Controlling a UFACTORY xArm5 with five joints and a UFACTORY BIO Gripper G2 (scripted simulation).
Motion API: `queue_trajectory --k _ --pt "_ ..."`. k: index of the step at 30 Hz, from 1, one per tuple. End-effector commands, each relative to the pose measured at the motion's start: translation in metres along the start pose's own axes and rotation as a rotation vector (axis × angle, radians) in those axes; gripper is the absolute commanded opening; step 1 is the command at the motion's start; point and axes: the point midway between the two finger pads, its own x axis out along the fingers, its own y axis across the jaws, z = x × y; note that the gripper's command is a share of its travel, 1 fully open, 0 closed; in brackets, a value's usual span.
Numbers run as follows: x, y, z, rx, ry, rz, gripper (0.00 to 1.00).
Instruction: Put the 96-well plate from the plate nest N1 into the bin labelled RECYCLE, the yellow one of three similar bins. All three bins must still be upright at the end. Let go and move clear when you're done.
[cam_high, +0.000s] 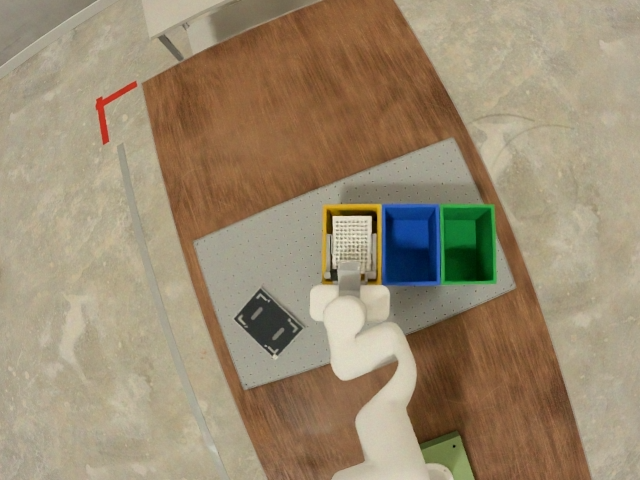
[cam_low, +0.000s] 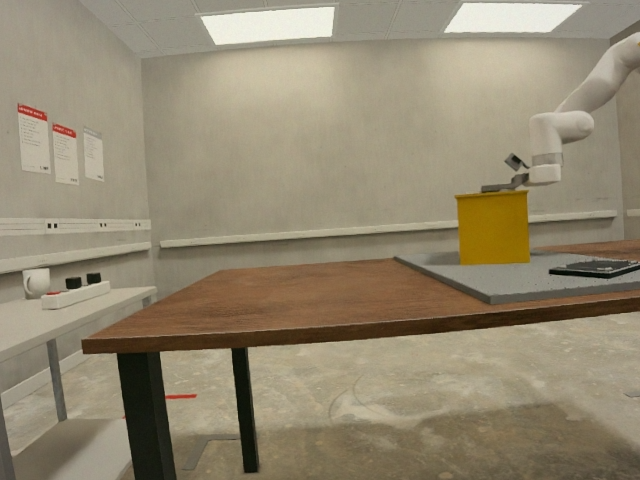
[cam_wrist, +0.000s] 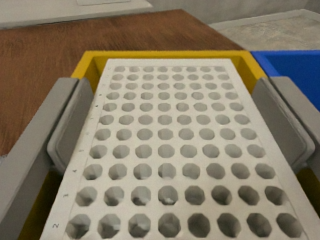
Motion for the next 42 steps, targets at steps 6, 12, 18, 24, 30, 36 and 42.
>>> queue_trajectory --k 6,12,18,24,30,36,42 --pt "0.0009 0.0005 -0.0058 0.002 -0.004 0.000 0.00" --pt "0.0009 0.0005 -0.0058 0.002 -0.004 0.000 0.00" --pt "0.0009 0.0005 -0.0058 0.002 -0.004 0.000 0.00" --pt "0.0009 0.0005 -0.0058 0.002 -0.004 0.000 0.18" --pt "0.0009 0.0005 -0.0058 0.002 -0.004 0.000 0.18" --pt "0.0009 0.0005 -0.0058 0.002 -0.004 0.000 0.18" --pt "0.0009 0.0005 -0.0058 0.002 -0.004 0.000 0.18"
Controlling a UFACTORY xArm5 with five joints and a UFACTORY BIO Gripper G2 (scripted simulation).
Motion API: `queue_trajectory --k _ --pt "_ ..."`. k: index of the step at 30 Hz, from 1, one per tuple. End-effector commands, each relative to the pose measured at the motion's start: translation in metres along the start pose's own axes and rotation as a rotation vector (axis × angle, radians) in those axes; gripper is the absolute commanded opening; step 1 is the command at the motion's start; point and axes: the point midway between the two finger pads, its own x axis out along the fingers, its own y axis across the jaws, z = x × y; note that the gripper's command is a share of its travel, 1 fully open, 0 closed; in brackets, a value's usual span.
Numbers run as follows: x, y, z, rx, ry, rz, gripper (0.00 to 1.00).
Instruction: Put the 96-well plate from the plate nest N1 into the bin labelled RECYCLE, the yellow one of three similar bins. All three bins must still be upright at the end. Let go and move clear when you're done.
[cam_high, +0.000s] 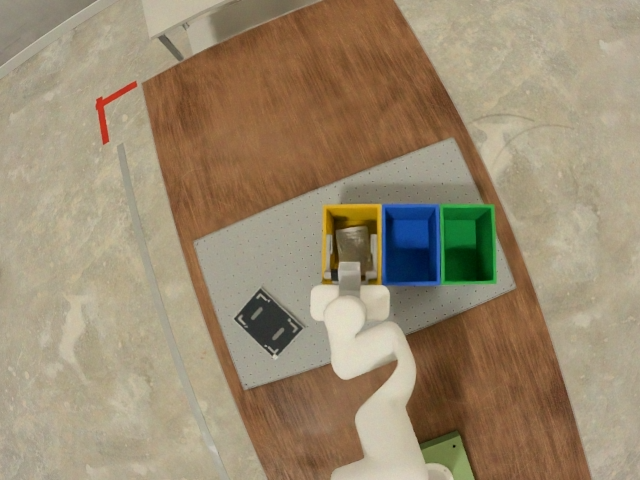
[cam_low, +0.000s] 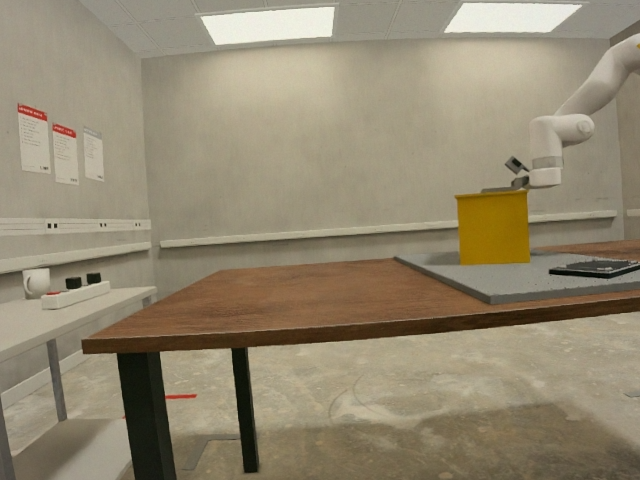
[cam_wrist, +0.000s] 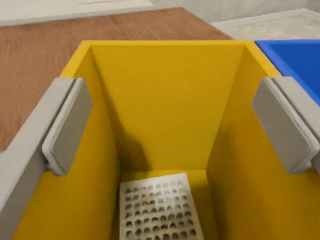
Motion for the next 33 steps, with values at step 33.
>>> queue_trajectory --k 33 --pt "0.001 0.000 0.029 0.002 -0.004 0.000 0.18"
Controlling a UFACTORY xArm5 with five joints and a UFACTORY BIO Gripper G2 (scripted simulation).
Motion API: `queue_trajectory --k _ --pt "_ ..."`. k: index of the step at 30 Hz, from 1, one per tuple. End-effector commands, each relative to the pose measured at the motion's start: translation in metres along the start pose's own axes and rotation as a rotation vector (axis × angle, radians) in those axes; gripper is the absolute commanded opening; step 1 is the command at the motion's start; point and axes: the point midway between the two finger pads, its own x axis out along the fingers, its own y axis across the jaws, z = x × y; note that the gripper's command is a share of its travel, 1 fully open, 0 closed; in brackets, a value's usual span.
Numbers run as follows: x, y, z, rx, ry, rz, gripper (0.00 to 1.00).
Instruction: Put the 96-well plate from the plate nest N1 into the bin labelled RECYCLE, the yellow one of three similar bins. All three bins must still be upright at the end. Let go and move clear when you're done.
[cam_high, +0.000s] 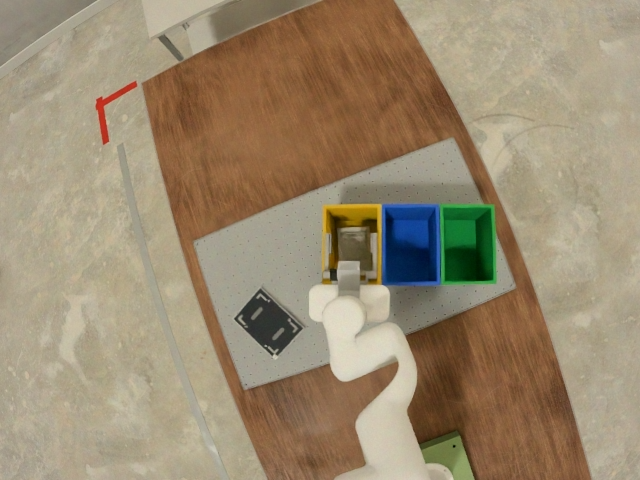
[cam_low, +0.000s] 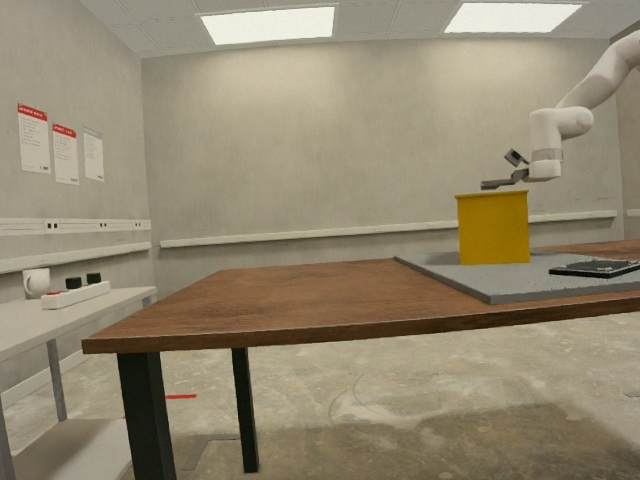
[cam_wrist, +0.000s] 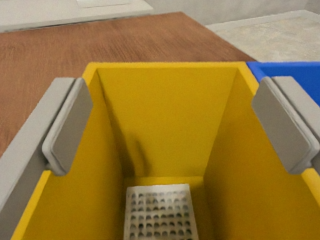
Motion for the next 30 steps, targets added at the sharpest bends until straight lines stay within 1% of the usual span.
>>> queue_trajectory --k 1,6,15,20,22,28,30 --pt "0.001 0.000 0.011 0.002 -0.003 0.000 0.18" --pt "0.001 0.000 0.016 0.002 -0.003 0.000 0.18" --pt "0.001 0.000 0.016 0.002 -0.003 0.000 0.18" --pt "-0.021 -0.004 0.027 0.000 -0.004 0.167 0.18" --pt "-0.021 -0.004 0.027 0.000 -0.004 0.167 0.18" --pt "-0.048 -0.008 0.040 0.000 -0.004 0.367 0.18" --pt "-0.057 -0.010 0.045 0.000 -0.004 0.371 0.18"
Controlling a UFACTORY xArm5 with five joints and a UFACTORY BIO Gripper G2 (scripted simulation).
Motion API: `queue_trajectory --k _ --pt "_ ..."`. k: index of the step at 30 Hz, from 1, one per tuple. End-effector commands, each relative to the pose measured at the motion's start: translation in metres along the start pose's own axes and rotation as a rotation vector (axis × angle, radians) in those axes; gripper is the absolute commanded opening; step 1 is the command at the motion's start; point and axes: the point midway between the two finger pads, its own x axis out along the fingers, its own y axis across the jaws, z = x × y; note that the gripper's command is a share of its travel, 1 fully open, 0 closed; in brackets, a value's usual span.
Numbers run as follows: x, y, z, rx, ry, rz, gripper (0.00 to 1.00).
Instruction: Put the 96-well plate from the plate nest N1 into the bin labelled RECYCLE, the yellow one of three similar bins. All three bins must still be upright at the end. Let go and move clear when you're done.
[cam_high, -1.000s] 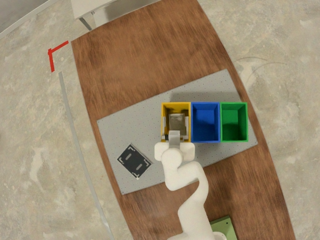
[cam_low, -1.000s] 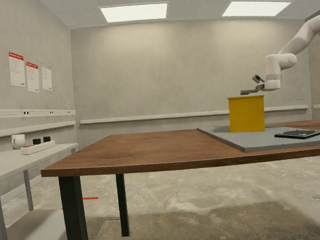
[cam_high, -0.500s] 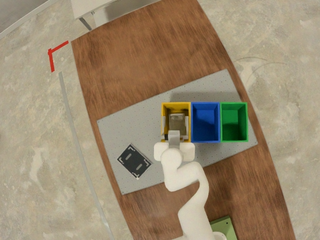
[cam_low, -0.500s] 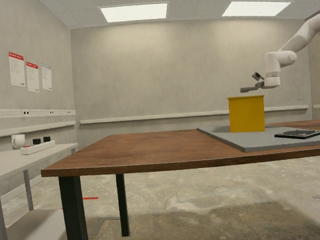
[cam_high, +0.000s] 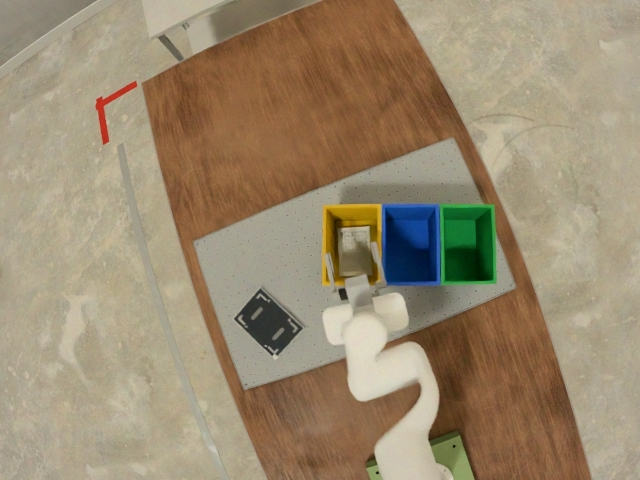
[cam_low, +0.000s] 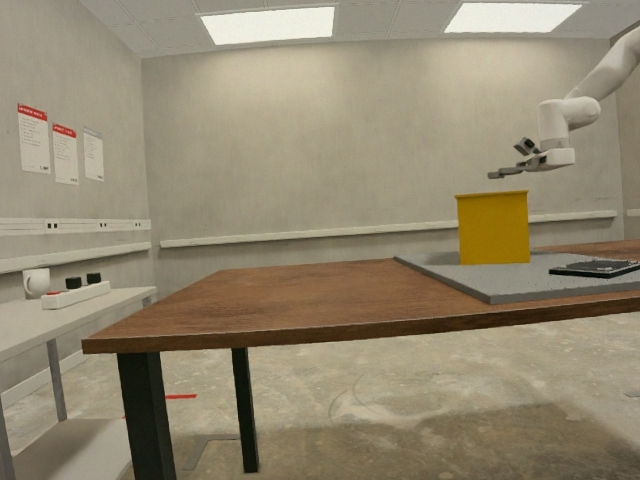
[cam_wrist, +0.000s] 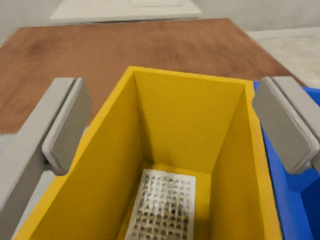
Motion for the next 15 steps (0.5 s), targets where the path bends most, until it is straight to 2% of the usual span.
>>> queue_trajectory --k 1,7,9,15 --pt "-0.026 0.002 0.016 -0.001 -0.011 0.120 0.18" --pt "-0.053 0.004 0.029 -0.001 -0.011 0.120 0.18" --pt "-0.053 0.004 0.029 -0.001 -0.011 0.120 0.18" --pt "-0.080 0.006 0.043 -0.001 -0.011 0.120 0.18"
